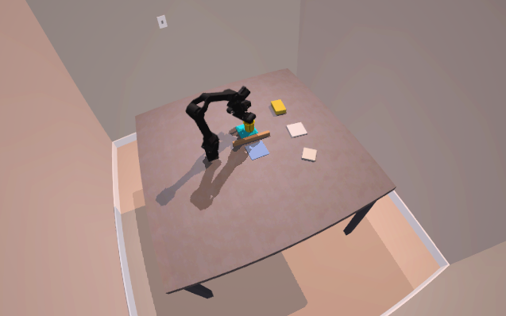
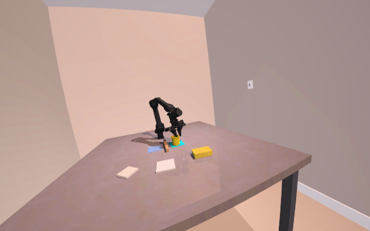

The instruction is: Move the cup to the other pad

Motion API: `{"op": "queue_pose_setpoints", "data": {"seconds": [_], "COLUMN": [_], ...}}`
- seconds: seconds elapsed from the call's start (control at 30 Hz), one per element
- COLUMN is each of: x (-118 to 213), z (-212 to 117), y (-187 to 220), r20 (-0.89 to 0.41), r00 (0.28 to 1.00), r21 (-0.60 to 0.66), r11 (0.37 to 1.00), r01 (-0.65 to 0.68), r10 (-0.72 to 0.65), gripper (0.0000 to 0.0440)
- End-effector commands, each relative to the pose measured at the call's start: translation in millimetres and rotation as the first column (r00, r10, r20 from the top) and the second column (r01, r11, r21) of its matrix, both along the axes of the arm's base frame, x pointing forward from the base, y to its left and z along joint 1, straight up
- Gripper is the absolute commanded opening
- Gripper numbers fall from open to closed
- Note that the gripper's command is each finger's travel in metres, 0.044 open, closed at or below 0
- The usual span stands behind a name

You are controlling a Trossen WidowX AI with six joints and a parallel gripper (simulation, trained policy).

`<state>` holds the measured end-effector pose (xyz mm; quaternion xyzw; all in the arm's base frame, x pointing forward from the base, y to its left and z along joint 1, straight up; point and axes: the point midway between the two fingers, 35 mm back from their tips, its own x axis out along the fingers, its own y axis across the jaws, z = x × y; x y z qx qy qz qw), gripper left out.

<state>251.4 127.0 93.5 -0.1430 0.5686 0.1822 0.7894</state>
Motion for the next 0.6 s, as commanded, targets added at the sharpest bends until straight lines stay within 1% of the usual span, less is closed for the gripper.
{"op": "queue_pose_setpoints", "data": {"seconds": [0.0, 0.37, 0.47, 0.57], "x": [-4.9, -8.7, -7.9, -6.7], "z": [5.7, 35.0, 45.6, 54.8], "y": [-1.1, -2.3, -2.9, -4.4], "r20": [0.003, 0.061, 0.085, 0.102], "r00": [1.0, 0.998, 0.996, 0.994], "r21": [0.02, 0.077, 0.091, 0.102], "r11": [1.0, 0.997, 0.996, 0.995], "r01": [0.004, 0.015, 0.016, 0.022], "r10": [-0.004, -0.02, -0.024, -0.033], "gripper": [0.0188, 0.024, 0.0274, 0.034]}}
